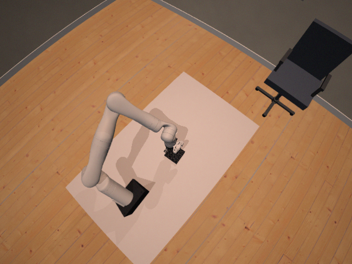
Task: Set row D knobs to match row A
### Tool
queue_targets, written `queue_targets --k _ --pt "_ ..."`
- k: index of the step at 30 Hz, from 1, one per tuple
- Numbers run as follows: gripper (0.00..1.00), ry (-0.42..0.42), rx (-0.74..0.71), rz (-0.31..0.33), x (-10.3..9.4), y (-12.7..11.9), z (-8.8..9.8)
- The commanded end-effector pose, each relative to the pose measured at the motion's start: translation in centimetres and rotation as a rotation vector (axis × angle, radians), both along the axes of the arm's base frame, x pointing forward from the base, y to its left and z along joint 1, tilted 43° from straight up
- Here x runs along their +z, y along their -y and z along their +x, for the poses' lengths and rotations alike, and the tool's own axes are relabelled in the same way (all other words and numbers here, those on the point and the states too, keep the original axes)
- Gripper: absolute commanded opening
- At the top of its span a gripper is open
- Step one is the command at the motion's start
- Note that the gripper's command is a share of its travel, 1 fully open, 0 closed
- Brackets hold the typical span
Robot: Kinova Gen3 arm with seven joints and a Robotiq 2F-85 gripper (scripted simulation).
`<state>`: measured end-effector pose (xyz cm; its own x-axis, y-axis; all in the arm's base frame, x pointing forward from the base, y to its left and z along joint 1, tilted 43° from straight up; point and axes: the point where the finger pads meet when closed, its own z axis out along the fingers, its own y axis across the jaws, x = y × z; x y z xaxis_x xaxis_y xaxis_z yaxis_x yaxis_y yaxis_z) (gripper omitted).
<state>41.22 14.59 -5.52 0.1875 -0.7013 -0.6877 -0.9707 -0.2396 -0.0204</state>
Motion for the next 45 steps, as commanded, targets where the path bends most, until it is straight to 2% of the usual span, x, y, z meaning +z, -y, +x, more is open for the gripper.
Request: queue_targets --k 1,28,45 --pt "0.08 0.001 -0.001 0.000 0.04 0.07 0.07" --pt "0.08 -0.002 -0.005 -0.001 0.04 0.07 0.06" --pt "0.08 -0.037 -0.043 -0.009 0.04 0.07 0.06"
